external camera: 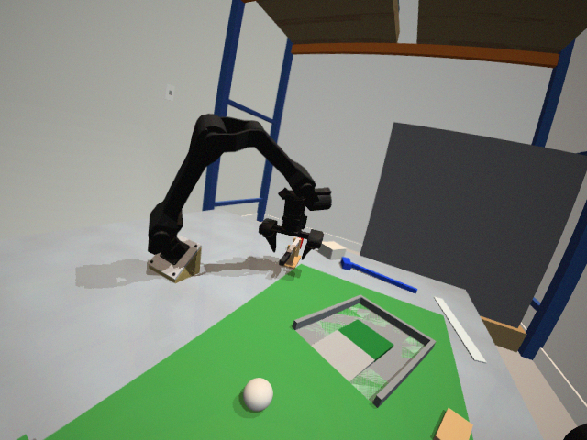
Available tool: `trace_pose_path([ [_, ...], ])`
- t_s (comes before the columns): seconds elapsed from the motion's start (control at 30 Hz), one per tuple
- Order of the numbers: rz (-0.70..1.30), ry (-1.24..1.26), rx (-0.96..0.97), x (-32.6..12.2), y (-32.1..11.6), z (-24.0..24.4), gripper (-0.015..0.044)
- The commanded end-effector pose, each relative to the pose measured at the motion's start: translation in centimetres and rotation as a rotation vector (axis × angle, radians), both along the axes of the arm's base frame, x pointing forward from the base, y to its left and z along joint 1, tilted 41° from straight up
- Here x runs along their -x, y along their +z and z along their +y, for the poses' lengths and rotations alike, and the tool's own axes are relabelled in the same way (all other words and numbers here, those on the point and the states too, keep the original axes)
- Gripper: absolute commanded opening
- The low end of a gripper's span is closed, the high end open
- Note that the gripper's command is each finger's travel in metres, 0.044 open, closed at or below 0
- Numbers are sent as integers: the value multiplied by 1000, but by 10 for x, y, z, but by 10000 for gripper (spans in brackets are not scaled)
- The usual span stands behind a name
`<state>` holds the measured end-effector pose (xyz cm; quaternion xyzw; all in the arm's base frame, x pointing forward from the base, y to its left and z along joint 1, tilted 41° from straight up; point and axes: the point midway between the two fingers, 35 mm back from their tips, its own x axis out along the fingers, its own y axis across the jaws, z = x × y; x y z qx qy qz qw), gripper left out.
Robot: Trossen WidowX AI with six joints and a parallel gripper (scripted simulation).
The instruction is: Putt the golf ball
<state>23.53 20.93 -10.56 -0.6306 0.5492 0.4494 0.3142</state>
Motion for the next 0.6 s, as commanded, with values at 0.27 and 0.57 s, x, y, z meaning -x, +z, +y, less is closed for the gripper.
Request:
trace_pose_path([
  [0.27, 7, 4, 10, 1, -11, -12, 440],
  [0.57, 6, 4, 10, 1, -22, -21, 440],
])
